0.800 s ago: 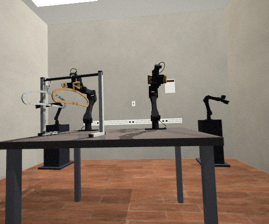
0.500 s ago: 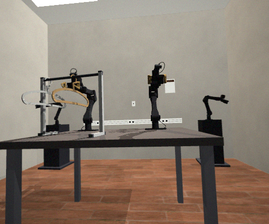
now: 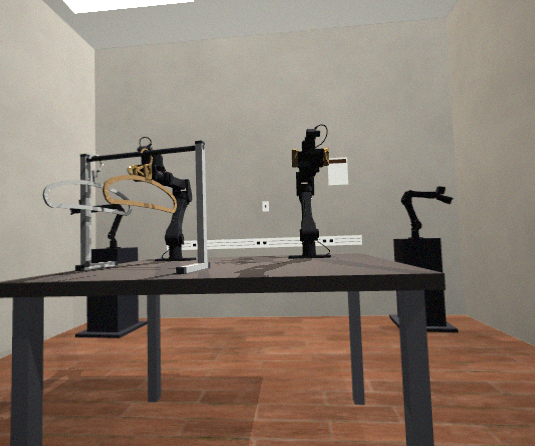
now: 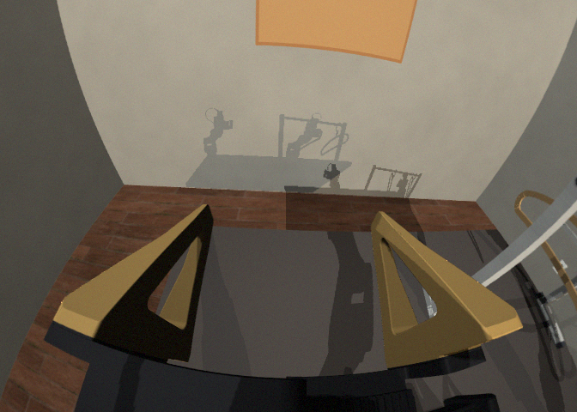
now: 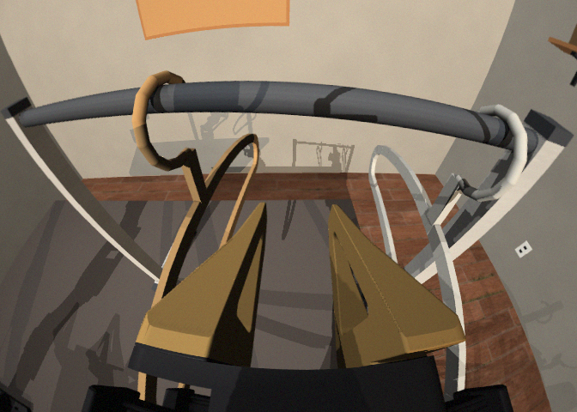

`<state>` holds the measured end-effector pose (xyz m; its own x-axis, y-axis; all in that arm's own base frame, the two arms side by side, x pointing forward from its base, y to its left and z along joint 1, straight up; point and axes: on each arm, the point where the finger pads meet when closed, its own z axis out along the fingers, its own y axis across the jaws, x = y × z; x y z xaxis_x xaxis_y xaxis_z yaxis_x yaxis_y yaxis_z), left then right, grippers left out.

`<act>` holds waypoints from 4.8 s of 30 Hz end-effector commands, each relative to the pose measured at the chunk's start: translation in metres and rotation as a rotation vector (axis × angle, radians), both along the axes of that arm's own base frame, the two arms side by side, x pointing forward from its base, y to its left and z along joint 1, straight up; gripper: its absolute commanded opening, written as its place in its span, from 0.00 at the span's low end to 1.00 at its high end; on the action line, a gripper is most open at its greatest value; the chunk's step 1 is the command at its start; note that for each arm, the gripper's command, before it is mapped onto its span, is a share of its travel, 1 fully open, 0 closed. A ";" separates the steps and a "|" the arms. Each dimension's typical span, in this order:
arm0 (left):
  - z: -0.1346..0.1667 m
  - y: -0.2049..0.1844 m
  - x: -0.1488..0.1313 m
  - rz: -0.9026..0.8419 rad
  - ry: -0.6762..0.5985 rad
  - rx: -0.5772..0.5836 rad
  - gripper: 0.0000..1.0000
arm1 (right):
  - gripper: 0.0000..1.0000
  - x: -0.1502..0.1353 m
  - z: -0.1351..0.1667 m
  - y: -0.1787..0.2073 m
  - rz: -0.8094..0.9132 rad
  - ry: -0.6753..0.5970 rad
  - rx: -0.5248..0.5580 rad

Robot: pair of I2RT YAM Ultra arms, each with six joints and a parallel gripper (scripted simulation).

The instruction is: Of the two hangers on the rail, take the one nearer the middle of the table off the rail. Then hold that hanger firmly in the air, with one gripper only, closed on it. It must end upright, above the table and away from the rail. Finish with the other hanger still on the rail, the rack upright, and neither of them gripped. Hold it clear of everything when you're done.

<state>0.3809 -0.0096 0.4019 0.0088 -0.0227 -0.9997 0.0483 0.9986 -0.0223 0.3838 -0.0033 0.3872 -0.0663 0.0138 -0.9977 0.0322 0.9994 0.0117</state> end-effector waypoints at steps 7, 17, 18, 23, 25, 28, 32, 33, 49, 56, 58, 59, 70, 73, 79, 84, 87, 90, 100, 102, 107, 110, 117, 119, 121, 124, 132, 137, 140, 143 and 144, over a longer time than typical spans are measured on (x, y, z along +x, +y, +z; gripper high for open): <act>0.052 -0.119 -0.084 -0.453 -0.353 -0.132 1.00 | 0.31 0.008 0.003 0.011 -0.122 0.146 0.060; 0.055 -0.212 -0.138 -0.800 -0.516 -0.213 1.00 | 0.31 0.009 0.008 0.031 -0.192 0.235 0.058; 0.055 -0.223 -0.144 -0.842 -0.529 -0.223 1.00 | 0.31 0.009 0.009 0.034 -0.199 0.243 0.056; 0.061 -0.257 -0.163 -0.965 -0.579 -0.258 1.00 | 0.31 0.010 0.015 0.048 -0.204 0.261 0.046; 0.059 -0.267 -0.166 -0.997 -0.580 -0.266 1.00 | 0.31 0.011 0.015 0.063 -0.162 0.266 0.034; 0.058 -0.271 -0.168 -1.010 -0.580 -0.269 1.00 | 0.31 0.011 0.015 0.070 -0.147 0.270 0.030; 0.054 -0.285 -0.170 -1.045 -0.568 -0.275 1.00 | 0.31 0.011 0.011 0.092 -0.103 0.281 0.013; 0.050 -0.286 -0.167 -1.038 -0.550 -0.273 1.00 | 0.31 0.011 0.011 0.094 -0.098 0.282 0.012; 0.047 -0.284 -0.166 -1.031 -0.545 -0.265 1.00 | 0.31 0.018 0.013 0.091 -0.095 0.283 0.012; 0.047 -0.284 -0.166 -1.031 -0.545 -0.265 1.00 | 0.31 0.032 0.021 0.089 -0.084 0.260 0.021; 0.047 -0.284 -0.166 -1.031 -0.545 -0.265 1.00 | 0.31 0.035 0.020 0.089 -0.084 0.260 0.021; 0.047 -0.284 -0.166 -1.031 -0.545 -0.265 1.00 | 0.31 0.037 0.019 0.089 -0.084 0.260 0.021; 0.047 -0.284 -0.166 -1.031 -0.545 -0.265 1.00 | 0.31 0.049 0.015 0.087 -0.085 0.259 0.021; 0.047 -0.284 -0.166 -1.031 -0.545 -0.265 1.00 | 0.31 0.053 0.013 0.086 -0.085 0.259 0.021; 0.047 -0.284 -0.166 -1.031 -0.545 -0.265 1.00 | 0.28 0.059 0.011 0.086 -0.085 0.258 0.024; 0.047 -0.284 -0.166 -1.031 -0.545 -0.265 1.00 | 0.21 0.066 0.009 0.085 -0.085 0.258 0.021; 0.047 -0.284 -0.166 -1.031 -0.545 -0.265 1.00 | 0.21 0.070 0.007 0.084 -0.085 0.258 0.021; 0.047 -0.284 -0.166 -1.031 -0.545 -0.265 1.00 | 0.21 0.074 0.006 0.083 -0.085 0.258 0.020; 0.047 -0.284 -0.166 -1.031 -0.545 -0.265 1.00 | 0.07 0.071 0.005 0.084 -0.088 0.258 0.022; 0.047 -0.284 -0.166 -1.031 -0.545 -0.265 1.00 | 0.05 0.071 0.005 0.084 -0.088 0.258 0.023; 0.047 -0.284 -0.166 -1.031 -0.545 -0.265 1.00 | 0.00 0.070 0.004 0.084 -0.091 0.279 0.015; 0.047 -0.284 -0.166 -1.031 -0.545 -0.265 1.00 | 0.00 0.070 0.015 0.084 -0.091 0.280 0.015; 0.047 -0.284 -0.166 -1.031 -0.545 -0.265 1.00 | 0.00 0.070 0.039 0.083 -0.093 0.280 0.015; 0.047 -0.284 -0.166 -1.031 -0.545 -0.265 1.00 | 0.00 0.070 0.040 0.083 -0.082 0.283 0.013; 0.047 -0.284 -0.166 -1.031 -0.545 -0.265 1.00 | 0.00 0.068 0.042 0.082 -0.095 0.269 0.017; 0.047 -0.284 -0.166 -1.031 -0.545 -0.265 1.00 | 0.00 0.063 0.043 0.084 -0.088 0.273 0.015; 0.047 -0.284 -0.166 -1.031 -0.545 -0.265 1.00 | 0.00 0.046 0.051 0.088 -0.057 0.275 0.021; 0.047 -0.284 -0.166 -1.031 -0.545 -0.265 1.00 | 0.00 0.025 0.056 0.089 -0.046 0.278 0.022; 0.047 -0.284 -0.166 -1.031 -0.545 -0.265 1.00 | 0.00 0.008 0.053 0.090 -0.042 0.289 0.018; 0.047 -0.284 -0.166 -1.031 -0.545 -0.265 1.00 | 0.00 -0.010 0.052 0.091 -0.040 0.297 0.015; 0.047 -0.284 -0.166 -1.031 -0.545 -0.265 1.00 | 0.00 -0.016 0.051 0.091 -0.040 0.298 0.015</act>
